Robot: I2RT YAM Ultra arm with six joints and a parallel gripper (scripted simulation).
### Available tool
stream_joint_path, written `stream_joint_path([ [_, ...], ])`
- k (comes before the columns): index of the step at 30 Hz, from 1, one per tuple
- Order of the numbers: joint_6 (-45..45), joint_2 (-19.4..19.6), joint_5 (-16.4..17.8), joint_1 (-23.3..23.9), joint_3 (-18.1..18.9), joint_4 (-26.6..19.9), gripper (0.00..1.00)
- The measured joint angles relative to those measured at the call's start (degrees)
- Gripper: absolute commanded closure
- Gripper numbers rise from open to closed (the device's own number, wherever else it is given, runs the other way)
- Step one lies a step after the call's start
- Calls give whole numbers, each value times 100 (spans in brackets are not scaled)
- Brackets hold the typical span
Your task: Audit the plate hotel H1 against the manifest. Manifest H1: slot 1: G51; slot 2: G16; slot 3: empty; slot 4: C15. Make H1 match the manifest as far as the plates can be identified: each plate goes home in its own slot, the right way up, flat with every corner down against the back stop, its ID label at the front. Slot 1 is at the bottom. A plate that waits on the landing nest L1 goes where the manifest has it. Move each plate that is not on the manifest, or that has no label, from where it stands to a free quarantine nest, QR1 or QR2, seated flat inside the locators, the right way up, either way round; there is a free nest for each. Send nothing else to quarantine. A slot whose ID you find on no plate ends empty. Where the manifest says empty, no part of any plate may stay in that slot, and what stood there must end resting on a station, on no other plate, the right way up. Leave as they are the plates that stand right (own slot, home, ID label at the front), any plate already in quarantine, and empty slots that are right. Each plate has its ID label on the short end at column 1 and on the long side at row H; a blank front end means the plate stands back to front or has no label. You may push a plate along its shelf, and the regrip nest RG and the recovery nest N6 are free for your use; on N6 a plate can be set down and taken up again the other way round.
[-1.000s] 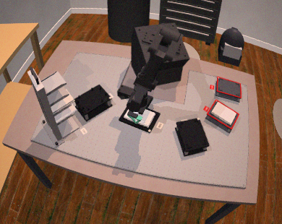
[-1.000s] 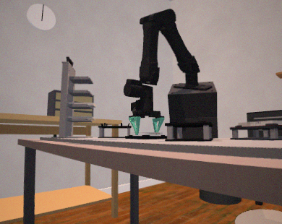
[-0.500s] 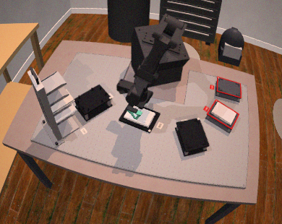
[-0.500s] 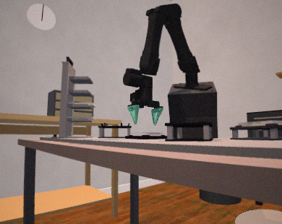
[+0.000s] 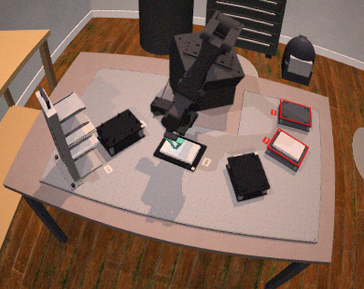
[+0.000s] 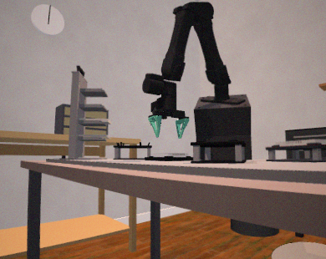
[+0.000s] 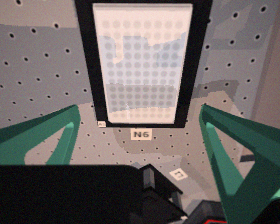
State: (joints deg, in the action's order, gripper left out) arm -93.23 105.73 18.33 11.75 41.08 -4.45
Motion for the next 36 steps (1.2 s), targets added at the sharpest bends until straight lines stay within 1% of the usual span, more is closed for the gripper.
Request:
stream_joint_path([
  [10, 127, -468, 48, 138, -31, -444, 0],
  [21, 319, -1113, 120, 350, 17, -1152, 0],
  [27, 409, -1318, 146, 426, 55, -1475, 0],
  [36, 584, -1779, 205, 616, 175, -2096, 0],
])
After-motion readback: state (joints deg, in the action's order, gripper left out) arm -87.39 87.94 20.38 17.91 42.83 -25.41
